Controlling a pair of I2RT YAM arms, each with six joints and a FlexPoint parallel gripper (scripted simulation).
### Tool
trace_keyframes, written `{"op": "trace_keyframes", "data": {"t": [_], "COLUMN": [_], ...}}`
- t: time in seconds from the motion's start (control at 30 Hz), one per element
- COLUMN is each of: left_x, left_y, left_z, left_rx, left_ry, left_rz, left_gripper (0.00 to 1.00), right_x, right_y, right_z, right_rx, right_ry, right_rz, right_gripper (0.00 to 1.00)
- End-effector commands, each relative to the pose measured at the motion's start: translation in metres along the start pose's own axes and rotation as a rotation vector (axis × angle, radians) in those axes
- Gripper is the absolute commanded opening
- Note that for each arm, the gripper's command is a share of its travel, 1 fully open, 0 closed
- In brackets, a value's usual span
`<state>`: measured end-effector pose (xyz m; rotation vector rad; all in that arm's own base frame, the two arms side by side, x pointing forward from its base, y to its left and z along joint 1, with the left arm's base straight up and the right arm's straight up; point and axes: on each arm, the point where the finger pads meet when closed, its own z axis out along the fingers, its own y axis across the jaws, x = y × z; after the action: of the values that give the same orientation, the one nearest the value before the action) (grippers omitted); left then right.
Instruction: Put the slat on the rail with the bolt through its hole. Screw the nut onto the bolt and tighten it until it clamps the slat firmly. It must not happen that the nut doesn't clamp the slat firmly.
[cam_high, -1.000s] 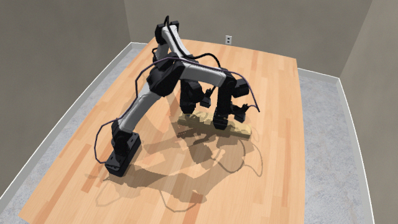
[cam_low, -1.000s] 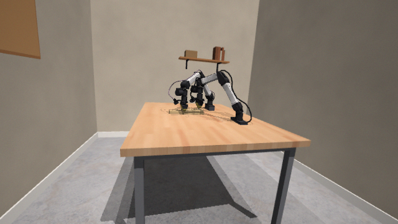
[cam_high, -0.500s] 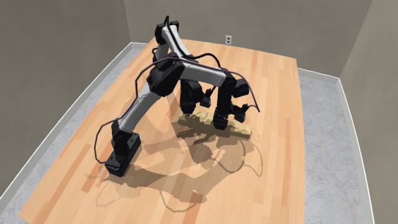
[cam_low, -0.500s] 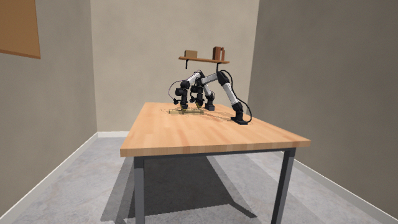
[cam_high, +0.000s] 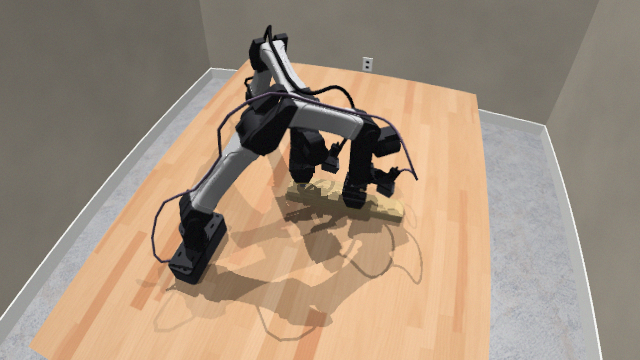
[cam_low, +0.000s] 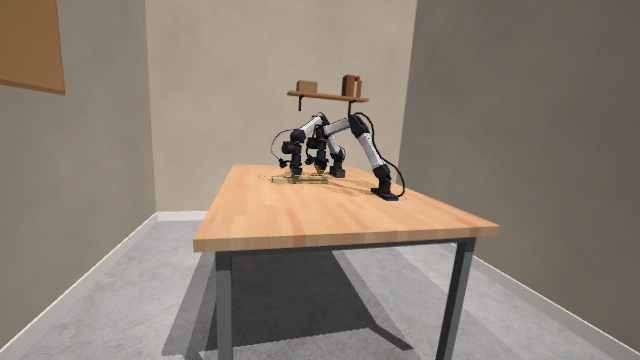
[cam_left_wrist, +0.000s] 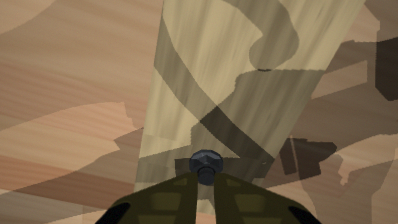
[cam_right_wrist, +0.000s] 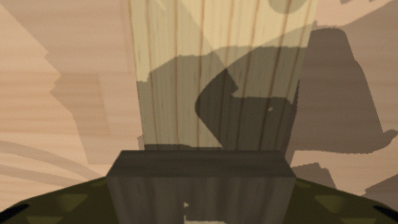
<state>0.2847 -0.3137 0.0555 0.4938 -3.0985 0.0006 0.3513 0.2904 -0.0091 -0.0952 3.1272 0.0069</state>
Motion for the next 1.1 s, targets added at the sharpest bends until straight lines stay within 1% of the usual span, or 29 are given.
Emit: {"op": "trace_keyframes", "data": {"t": [0.0, 0.13, 0.17, 0.2, 0.7, 0.73, 0.77, 1.07], "left_x": [-0.001, -0.0015, 0.0002, -0.0015, -0.0015, 0.0002, -0.0015, -0.0012], "left_y": [-0.0011, -0.0016, -0.0001, -0.0016, -0.0016, -0.0001, -0.0016, -0.0013], "left_z": [-0.0032, -0.0047, -0.0002, -0.0047, -0.0047, -0.0002, -0.0047, -0.0039], "left_rx": [0.009, 0.013, 0.001, 0.013, 0.013, 0.001, 0.013, 0.011], "left_ry": [-0.005, -0.007, 0.0, -0.007, -0.007, 0.0, -0.007, -0.006], "left_rz": [-0.001, -0.002, 0.0, -0.002, -0.002, 0.0, -0.002, -0.001], "left_gripper": [0.11, 0.11, 0.11, 0.11, 0.11, 0.11, 0.11, 0.11], "right_x": [-0.0029, -0.0029, -0.0029, -0.0029, -0.0029, -0.0029, -0.0029, -0.0029], "right_y": [0.0013, 0.0013, 0.0013, 0.0013, 0.0013, 0.0013, 0.0013, 0.0013], "right_z": [-0.0053, -0.0053, -0.0053, -0.0053, -0.0053, -0.0053, -0.0053, -0.0053], "right_rx": [-0.01, -0.01, -0.01, -0.01, -0.01, -0.01, -0.01, -0.01], "right_ry": [-0.012, -0.012, -0.012, -0.012, -0.012, -0.012, -0.012, -0.012], "right_rz": [0.0, 0.0, 0.0, 0.0, 0.0, 0.0, 0.0, 0.0], "right_gripper": [0.67, 0.67, 0.67, 0.67, 0.67, 0.67, 0.67, 0.67]}}
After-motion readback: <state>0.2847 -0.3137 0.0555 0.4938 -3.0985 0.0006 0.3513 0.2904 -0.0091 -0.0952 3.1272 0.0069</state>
